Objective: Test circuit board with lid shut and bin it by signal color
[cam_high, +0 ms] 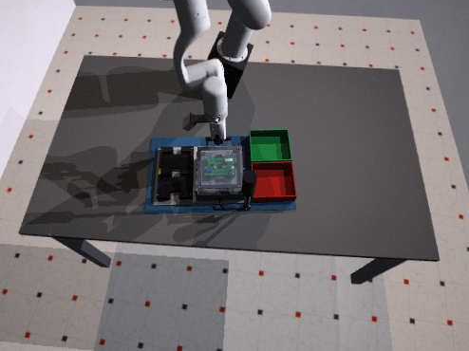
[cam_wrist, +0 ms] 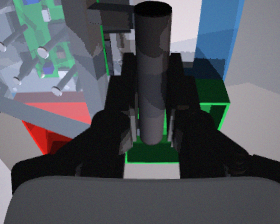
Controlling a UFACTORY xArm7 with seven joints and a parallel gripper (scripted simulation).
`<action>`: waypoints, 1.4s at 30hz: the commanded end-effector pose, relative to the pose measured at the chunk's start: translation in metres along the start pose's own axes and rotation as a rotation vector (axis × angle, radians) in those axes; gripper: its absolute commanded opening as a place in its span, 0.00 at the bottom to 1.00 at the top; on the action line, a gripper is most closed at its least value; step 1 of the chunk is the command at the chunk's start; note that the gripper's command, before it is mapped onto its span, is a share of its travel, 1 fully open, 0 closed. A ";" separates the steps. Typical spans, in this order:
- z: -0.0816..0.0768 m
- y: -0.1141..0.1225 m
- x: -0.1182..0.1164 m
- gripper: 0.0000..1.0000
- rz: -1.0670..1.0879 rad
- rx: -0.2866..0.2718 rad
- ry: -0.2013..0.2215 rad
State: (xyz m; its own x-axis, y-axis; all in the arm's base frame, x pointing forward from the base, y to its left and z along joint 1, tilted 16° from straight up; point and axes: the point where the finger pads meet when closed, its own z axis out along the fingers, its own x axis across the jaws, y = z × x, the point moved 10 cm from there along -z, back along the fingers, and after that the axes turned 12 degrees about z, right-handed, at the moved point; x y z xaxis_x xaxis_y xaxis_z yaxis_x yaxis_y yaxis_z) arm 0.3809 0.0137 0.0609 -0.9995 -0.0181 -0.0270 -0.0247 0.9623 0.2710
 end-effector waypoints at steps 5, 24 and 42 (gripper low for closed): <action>0.018 -0.001 0.003 0.00 0.000 0.003 -0.004; 0.046 -0.002 0.007 0.00 0.000 0.002 -0.004; 0.056 -0.002 0.008 0.00 0.000 0.003 -0.004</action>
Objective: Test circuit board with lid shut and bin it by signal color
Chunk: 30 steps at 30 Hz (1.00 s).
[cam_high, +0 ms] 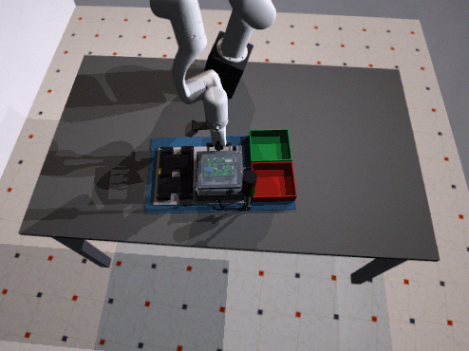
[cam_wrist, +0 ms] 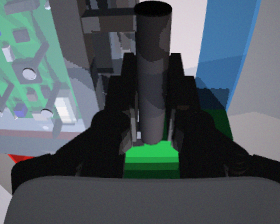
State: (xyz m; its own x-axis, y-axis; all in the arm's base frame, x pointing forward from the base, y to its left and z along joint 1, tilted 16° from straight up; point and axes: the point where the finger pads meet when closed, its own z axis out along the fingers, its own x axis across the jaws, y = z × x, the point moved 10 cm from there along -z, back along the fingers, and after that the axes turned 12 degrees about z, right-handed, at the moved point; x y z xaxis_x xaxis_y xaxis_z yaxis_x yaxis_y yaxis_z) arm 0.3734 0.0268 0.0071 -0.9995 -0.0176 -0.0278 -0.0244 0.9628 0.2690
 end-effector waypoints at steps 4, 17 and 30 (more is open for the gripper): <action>0.001 0.000 -0.001 0.00 0.000 0.001 -0.003; 0.001 0.000 -0.001 0.00 0.000 0.001 -0.003; 0.001 0.000 -0.001 0.22 0.000 0.001 -0.003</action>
